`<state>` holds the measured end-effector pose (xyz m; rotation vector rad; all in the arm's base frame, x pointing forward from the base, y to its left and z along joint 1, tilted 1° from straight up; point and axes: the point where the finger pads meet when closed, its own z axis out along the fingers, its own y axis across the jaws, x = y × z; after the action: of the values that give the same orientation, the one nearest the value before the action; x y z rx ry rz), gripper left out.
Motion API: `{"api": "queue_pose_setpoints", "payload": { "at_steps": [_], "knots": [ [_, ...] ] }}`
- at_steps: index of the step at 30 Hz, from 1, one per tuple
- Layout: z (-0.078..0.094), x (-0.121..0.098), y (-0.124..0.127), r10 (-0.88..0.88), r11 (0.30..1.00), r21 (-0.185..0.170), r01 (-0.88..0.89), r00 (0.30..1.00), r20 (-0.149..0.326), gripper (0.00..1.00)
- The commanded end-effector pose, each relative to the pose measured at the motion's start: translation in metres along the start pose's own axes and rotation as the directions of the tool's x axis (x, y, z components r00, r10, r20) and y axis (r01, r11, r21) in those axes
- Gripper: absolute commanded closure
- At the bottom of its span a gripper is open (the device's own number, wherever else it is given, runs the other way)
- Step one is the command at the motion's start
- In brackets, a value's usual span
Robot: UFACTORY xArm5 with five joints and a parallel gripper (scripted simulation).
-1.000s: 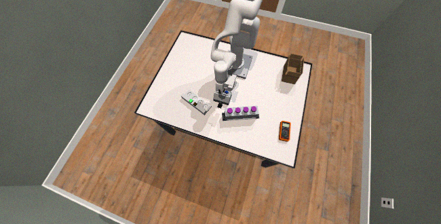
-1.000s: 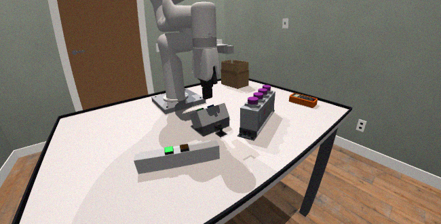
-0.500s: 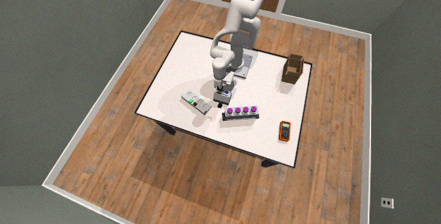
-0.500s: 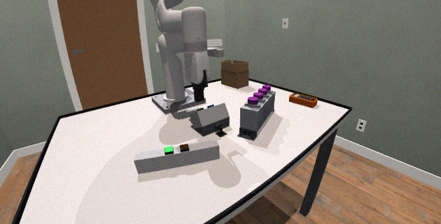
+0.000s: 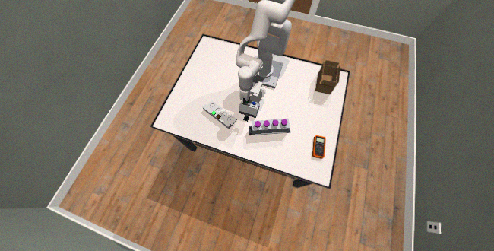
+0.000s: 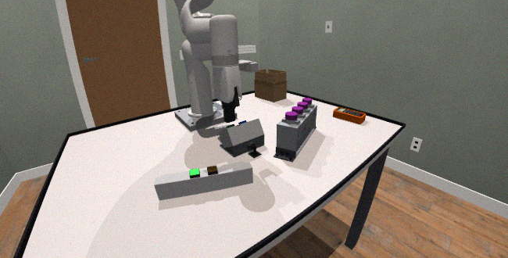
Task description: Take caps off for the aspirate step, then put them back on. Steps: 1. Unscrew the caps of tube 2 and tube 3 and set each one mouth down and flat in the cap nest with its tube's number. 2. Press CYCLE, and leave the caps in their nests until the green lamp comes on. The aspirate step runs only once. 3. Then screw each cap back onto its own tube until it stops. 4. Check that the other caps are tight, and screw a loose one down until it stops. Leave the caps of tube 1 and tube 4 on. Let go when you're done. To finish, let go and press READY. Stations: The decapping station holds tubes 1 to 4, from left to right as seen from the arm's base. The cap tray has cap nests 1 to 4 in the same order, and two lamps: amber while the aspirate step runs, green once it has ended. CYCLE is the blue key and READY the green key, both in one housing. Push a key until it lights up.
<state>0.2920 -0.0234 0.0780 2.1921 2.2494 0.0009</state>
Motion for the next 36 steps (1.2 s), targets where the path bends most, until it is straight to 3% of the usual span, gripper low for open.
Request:
{"api": "queue_pose_setpoints", "payload": {
  "at_steps": [1, 36],
  "knots": [
    [-0.0003, -0.0002, 0.0016, 0.0, 1.0, -0.003, 0.0, 1.0, 0.009, 1.0],
    [0.0081, -0.0002, 0.0016, 0.0, 1.0, -0.003, 0.0, 1.0, 0.009, 1.0]
  ]
}}
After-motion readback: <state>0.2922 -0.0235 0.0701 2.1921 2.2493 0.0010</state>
